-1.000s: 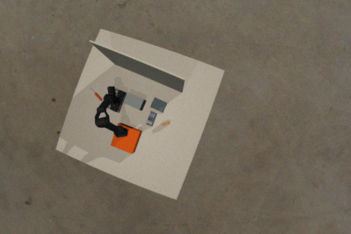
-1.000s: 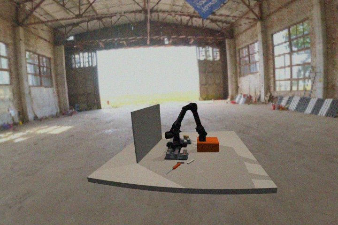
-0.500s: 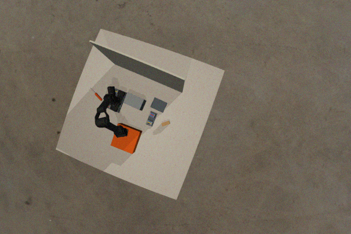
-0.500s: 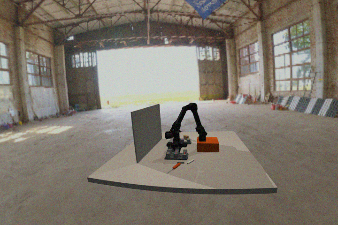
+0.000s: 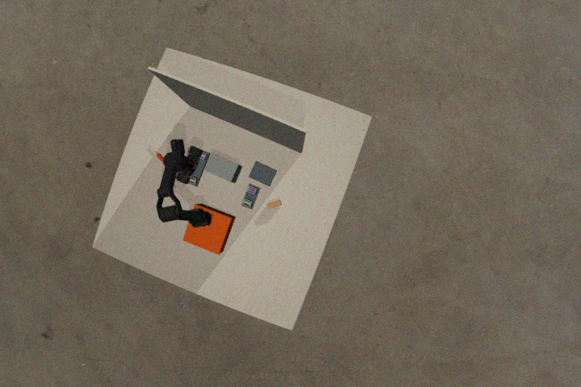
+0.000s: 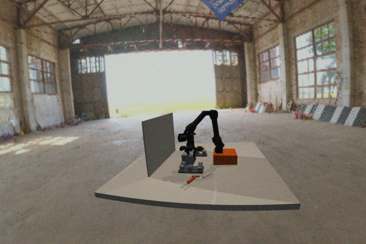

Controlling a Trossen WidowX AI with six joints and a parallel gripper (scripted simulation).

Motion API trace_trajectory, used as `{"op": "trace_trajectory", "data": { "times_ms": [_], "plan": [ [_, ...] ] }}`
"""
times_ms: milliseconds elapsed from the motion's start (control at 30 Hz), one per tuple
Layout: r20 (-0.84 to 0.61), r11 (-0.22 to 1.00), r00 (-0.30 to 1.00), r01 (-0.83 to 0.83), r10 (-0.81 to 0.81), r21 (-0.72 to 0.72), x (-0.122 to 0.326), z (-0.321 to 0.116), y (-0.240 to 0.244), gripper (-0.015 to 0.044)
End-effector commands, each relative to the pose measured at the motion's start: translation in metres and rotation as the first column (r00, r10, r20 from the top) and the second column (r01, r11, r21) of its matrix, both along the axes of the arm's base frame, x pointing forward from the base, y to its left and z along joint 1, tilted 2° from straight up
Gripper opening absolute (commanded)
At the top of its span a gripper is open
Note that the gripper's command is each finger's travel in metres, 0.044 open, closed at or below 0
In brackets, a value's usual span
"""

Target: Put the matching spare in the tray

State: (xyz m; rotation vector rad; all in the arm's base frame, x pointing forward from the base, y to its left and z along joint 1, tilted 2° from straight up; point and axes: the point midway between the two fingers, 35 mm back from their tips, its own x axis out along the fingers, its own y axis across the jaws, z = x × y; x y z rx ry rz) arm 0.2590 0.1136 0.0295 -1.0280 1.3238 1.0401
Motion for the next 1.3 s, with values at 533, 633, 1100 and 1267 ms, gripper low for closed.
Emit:
{"op": "trace_trajectory", "data": {
  "times_ms": [533, 633, 1100, 1267],
  "plan": [
    [-0.005, 1.000, 1.000, -0.006, 0.006, -0.004, 0.004, 0.075, 0.002, 0.0000],
    [-0.005, 1.000, 1.000, -0.006, 0.006, -0.004, 0.004, 0.078, 0.001, 0.0000],
    [0.004, 1.000, 1.000, 0.000, 0.000, -0.004, 0.040, 0.082, -0.050, 0.0000],
    [0.008, 1.000, 1.000, 0.008, -0.008, -0.007, 0.052, 0.083, -0.076, 0.0000]
  ]
}}
